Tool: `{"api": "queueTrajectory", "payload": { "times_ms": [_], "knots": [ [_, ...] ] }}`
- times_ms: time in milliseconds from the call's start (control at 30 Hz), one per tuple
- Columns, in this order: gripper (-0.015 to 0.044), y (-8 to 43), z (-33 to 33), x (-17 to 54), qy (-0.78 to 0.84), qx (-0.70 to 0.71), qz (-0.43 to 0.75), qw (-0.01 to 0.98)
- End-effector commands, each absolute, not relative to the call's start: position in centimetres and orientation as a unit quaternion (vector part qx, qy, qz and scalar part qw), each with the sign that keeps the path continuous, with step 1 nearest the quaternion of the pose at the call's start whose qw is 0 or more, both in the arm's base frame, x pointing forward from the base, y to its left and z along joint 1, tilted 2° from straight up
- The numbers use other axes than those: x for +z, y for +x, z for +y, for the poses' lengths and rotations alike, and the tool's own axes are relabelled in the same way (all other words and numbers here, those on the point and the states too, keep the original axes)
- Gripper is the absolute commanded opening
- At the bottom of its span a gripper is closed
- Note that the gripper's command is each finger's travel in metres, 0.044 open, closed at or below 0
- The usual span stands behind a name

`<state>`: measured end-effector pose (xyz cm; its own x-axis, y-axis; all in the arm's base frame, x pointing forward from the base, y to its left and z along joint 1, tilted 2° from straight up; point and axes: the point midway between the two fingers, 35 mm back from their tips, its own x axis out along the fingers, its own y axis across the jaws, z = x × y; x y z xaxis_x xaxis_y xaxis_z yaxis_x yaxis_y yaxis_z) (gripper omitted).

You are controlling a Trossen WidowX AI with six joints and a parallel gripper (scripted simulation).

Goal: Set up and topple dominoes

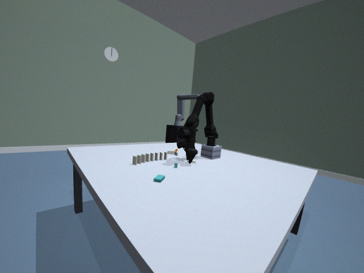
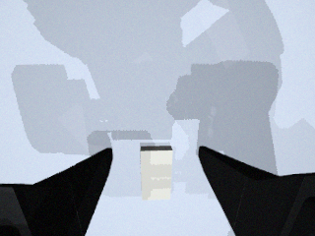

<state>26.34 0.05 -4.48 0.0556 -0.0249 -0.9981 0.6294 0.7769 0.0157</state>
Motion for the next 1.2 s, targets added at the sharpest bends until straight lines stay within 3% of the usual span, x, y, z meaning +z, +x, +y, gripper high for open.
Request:
{"api": "queueTrajectory", "payload": {
  "times_ms": [0, 200, 567, 1000, 1167],
  "knots": [
    [0.0256, 26.3, 0.1, -4.6, 0.236, -0.237, 0.645, 0.687],
    [0.0107, 26.3, 0.1, -4.6, 0.236, -0.237, 0.645, 0.687],
    [0.0107, 26.3, 0.1, -4.4, 0.236, -0.237, 0.645, 0.687],
    [0.0107, 26.5, 0.9, 10.8, 0.236, -0.237, 0.645, 0.687],
    [0.0107, 26.6, 1.0, 11.6, 0.236, -0.237, 0.645, 0.687]
  ]
}}
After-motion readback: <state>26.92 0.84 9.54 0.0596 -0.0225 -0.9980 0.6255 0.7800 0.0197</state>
